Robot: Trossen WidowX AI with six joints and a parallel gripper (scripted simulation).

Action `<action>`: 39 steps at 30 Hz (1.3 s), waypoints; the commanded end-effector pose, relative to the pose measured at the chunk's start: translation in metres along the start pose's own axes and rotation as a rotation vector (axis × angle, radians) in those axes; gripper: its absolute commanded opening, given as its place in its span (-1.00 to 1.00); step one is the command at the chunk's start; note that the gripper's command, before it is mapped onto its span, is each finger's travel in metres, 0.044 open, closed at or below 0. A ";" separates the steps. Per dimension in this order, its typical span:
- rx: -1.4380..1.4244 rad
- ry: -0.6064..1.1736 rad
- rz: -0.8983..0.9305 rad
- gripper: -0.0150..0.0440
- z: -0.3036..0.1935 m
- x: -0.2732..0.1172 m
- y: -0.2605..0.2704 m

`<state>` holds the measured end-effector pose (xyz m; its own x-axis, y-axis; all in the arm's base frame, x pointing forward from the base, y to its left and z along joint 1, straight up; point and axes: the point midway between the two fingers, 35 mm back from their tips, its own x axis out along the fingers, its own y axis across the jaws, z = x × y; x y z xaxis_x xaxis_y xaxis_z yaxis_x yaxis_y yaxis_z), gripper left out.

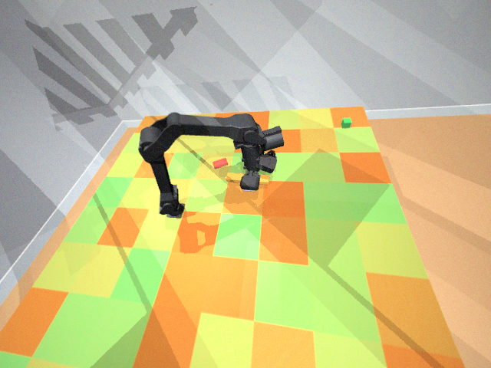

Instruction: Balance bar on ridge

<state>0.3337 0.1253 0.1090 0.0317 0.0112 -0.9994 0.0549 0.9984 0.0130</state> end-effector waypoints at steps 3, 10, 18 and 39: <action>0.000 0.000 0.000 0.09 0.000 0.000 0.000; 0.000 0.000 0.000 0.14 0.000 0.000 0.000; 0.000 0.000 0.000 0.22 0.000 0.000 0.000; 0.000 -0.012 0.006 1.00 0.001 -0.093 0.000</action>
<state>0.3356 0.1260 0.1755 0.0423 0.0150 -0.9990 0.0549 0.9983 0.0173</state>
